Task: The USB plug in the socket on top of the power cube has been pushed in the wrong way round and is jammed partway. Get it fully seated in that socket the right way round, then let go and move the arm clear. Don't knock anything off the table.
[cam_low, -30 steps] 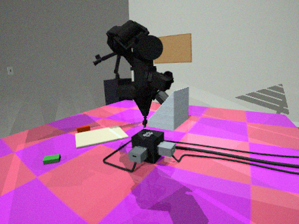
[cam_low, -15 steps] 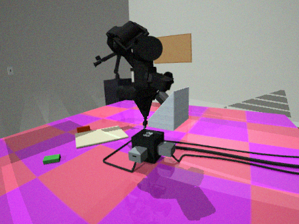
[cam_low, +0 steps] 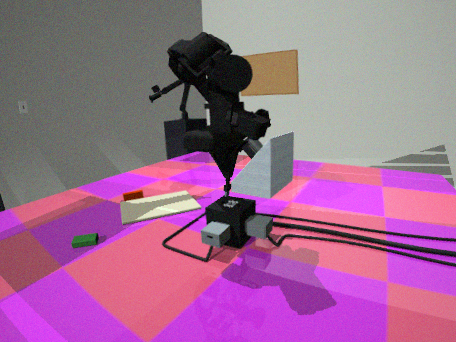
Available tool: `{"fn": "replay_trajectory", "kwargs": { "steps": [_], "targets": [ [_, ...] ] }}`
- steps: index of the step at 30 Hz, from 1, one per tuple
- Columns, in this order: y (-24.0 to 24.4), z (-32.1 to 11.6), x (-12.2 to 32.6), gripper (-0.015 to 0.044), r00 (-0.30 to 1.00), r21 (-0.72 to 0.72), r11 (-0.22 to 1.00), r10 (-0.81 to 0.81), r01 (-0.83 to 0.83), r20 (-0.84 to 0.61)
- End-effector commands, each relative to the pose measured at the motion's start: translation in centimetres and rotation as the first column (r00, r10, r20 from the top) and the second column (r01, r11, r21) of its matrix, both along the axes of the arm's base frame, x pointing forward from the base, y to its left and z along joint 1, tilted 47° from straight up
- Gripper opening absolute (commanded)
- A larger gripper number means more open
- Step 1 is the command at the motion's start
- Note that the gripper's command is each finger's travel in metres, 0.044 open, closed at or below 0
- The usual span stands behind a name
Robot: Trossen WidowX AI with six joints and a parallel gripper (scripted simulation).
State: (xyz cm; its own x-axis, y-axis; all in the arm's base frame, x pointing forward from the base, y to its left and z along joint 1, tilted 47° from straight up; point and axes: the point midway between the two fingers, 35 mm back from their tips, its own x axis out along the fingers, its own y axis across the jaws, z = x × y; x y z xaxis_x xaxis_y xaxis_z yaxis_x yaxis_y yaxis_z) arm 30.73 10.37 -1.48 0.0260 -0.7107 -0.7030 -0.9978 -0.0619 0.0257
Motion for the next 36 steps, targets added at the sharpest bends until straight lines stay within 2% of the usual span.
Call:
{"fn": "replay_trajectory", "kwargs": {
  "steps": [1,36],
  "targets": [
    [0.02,-0.05,-0.02,0.0000,1.000,0.009,1.000,0.001,-0.001,-0.005],
    [-0.12,-0.49,0.00,0.0000,1.000,0.032,0.999,0.007,-0.007,-0.013]
  ]
}}
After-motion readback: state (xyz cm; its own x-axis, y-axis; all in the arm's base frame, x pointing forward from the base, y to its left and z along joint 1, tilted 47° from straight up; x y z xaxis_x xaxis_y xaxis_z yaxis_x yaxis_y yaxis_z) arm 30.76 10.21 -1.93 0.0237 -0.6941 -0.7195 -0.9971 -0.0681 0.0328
